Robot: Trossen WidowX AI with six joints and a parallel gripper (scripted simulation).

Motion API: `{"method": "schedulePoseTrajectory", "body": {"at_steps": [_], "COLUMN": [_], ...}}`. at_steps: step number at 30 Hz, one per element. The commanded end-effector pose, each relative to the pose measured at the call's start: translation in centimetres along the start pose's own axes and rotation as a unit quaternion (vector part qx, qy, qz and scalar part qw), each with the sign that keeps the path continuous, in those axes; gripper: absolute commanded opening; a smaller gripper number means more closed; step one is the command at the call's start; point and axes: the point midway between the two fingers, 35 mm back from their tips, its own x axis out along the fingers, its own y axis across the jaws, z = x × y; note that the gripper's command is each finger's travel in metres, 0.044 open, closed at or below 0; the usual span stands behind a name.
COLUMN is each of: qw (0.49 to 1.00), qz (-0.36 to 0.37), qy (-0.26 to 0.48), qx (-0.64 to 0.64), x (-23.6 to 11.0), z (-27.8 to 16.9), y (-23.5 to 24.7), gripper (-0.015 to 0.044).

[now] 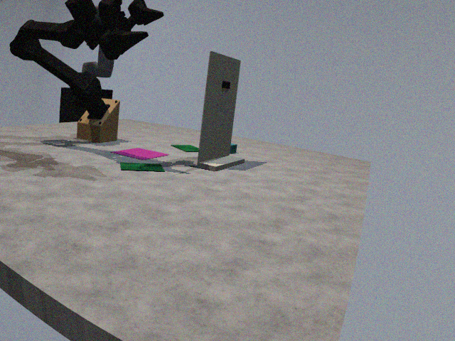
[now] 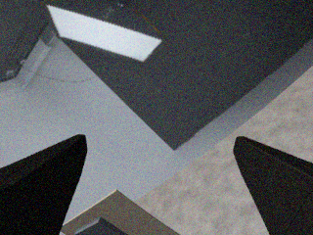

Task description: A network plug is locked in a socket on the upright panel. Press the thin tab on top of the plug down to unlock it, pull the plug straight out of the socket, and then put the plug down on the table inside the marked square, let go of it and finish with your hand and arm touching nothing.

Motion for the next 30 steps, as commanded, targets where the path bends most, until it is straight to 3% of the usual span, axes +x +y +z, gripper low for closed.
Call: {"method": "schedulePoseTrajectory", "body": {"at_steps": [1,10,30], "qw": [1.000,0.998,0.978], "qz": [0.000,0.003,0.005], "qy": [0.000,0.011,0.039], "qx": [0.001,0.063,0.205], "x": [0.1,2.6,5.1], "z": [-0.1,-3.7,-13.1], "y": [0.0,0.8,3.1], "gripper": [0.0374,0.0156,0.0156]}}
